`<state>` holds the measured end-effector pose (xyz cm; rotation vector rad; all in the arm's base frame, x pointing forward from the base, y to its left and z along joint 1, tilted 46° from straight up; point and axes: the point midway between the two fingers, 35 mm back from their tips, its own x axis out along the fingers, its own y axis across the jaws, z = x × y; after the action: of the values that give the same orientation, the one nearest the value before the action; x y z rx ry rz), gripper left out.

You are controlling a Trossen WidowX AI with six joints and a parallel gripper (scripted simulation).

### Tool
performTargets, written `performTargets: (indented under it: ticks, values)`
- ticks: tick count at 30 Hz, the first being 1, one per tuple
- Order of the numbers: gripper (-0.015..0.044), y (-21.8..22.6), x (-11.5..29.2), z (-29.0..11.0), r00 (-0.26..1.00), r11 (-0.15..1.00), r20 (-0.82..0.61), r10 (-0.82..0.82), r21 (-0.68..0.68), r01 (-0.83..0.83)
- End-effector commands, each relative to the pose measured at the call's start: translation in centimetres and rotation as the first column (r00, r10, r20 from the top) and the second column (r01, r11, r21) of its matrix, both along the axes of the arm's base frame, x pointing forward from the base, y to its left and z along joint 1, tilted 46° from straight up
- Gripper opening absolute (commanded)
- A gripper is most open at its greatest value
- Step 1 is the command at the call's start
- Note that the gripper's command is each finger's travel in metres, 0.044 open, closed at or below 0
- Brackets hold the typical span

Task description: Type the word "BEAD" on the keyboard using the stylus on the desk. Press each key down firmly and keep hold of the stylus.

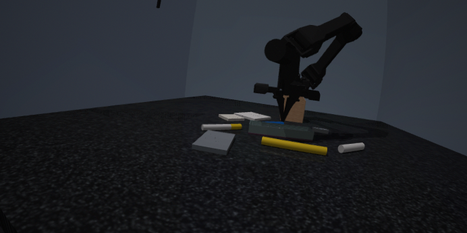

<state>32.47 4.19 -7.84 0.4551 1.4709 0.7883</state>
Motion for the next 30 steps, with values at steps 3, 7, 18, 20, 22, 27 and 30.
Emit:
performTargets:
  ticks: [3, 7, 18, 20, 22, 27, 30]
  values:
    - [0.0, -1.7, 0.8, -1.5, 1.0, 1.0, 0.005, 0.002, -0.007, -0.002]
    - [0.0, -4.3, 1.4, -4.2, 1.0, 1.0, 0.008, 0.004, -0.008, -0.004]
    - [0.0, -4.3, 1.4, -4.2, 1.0, 1.0, 0.008, 0.004, -0.008, -0.004]
    - [0.0, -4.3, 1.4, -4.2, 1.0, 1.0, 0.008, 0.004, -0.008, -0.004]
    - [0.0, -4.2, 1.3, -4.1, 1.0, 1.0, 0.008, 0.004, -0.008, -0.004]
    - [0.0, -3.2, -1.7, -2.8, 1.0, 1.0, 0.006, 0.004, -0.007, -0.004]
    - [0.0, -3.1, -1.9, -2.8, 1.0, 1.0, 0.006, 0.004, -0.007, -0.004]
